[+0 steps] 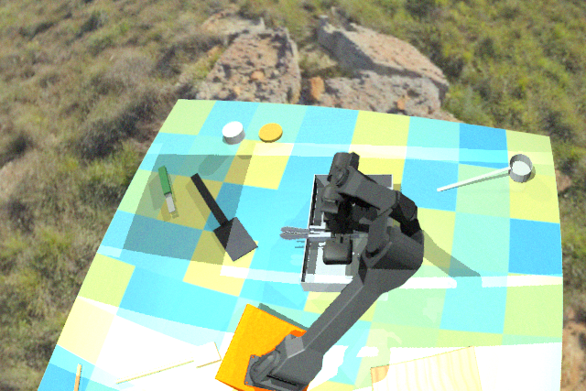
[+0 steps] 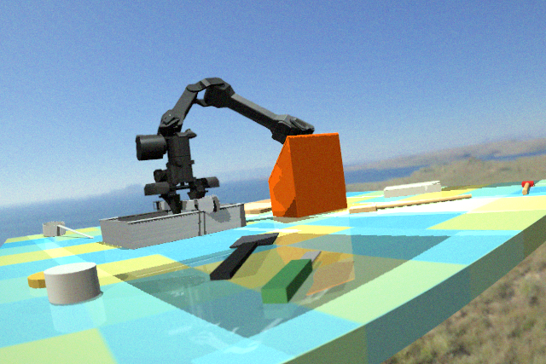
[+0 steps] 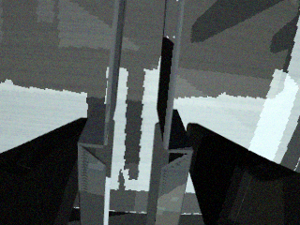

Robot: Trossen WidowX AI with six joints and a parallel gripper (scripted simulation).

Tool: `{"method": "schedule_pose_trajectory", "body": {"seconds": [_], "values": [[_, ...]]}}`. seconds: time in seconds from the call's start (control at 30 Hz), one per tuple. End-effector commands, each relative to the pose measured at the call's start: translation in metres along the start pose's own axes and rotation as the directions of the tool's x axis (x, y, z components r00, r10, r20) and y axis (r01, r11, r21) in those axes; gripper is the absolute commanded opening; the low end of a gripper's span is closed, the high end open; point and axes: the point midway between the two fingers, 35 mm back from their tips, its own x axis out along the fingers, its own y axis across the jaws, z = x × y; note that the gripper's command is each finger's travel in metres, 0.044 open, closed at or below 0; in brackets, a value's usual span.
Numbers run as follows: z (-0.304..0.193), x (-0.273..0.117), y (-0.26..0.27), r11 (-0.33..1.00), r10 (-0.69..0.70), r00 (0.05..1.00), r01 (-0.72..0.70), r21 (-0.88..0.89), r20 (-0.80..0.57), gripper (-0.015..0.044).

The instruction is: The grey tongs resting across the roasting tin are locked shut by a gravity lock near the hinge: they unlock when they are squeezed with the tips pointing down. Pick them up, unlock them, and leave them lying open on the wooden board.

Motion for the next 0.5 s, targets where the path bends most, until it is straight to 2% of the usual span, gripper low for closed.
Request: {"method": "schedule_pose_trajectory", "body": {"seconds": [0.0, 0.4, 0.47], "values": [[0.0001, -0.0003, 0.0001, 1.000, 0.000, 1.000, 0.000, 0.001, 0.000, 0.0099], [0.0001, -0.0003, 0.0001, 1.000, 0.000, 1.000, 0.000, 0.001, 0.000, 0.0019], [0.0001, -0.0003, 0.0001, 1.000, 0.000, 1.000, 0.000, 0.001, 0.000, -0.0034]]}}
